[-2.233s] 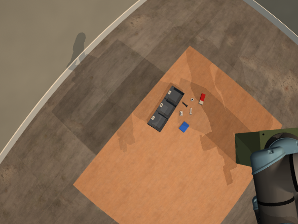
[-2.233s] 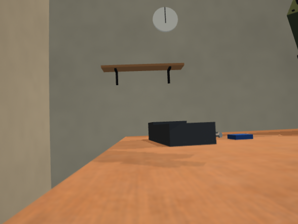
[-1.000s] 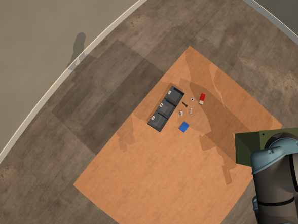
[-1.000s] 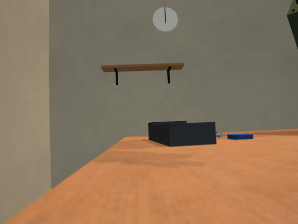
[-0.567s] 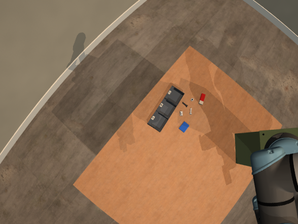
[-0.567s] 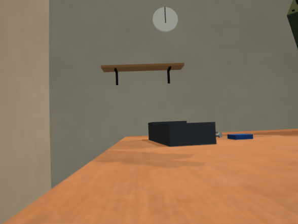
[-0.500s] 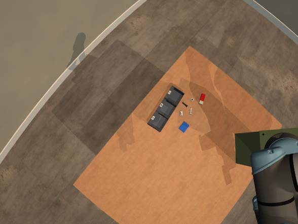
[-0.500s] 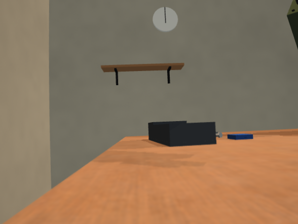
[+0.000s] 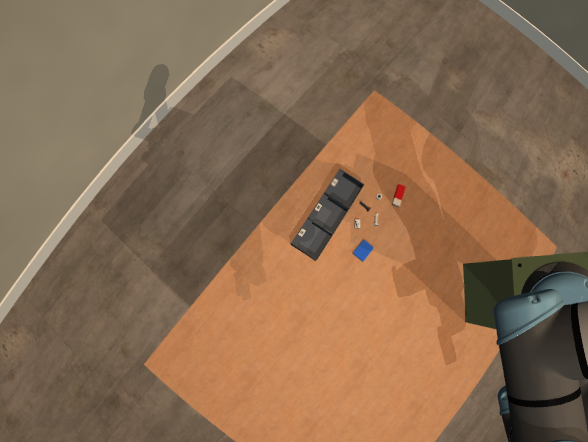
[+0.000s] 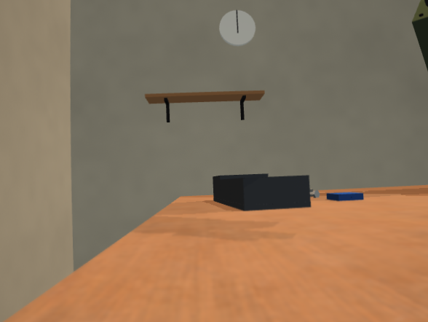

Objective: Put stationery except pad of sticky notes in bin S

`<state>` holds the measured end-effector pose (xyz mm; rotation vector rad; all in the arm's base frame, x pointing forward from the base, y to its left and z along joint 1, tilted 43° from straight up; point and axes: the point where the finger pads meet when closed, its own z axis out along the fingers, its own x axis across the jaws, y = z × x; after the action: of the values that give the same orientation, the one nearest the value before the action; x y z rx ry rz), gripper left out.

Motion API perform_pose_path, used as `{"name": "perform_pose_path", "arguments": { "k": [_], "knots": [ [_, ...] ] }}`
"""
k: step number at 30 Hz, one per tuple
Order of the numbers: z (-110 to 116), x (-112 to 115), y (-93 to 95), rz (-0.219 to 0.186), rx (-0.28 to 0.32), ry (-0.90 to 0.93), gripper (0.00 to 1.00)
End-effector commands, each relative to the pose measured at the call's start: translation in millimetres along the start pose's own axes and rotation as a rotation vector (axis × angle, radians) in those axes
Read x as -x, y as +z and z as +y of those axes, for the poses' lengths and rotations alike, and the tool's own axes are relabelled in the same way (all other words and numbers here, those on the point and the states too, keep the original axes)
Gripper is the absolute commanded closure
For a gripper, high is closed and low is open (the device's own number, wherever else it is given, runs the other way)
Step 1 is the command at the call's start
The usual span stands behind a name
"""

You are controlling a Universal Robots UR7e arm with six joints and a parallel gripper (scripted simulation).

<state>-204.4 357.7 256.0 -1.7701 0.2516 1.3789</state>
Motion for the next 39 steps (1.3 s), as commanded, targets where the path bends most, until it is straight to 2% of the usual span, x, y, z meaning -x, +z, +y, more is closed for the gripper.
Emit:
{"name": "perform_pose_path", "arguments": {
  "k": [1,39],
  "knots": [
    [-10.7,-46.4,-9.4,0.030,-0.016,-0.117,0.69],
    [-20.3,-42.8,-11.2,0.032,-0.024,-0.131,0.69]
  ]
}}
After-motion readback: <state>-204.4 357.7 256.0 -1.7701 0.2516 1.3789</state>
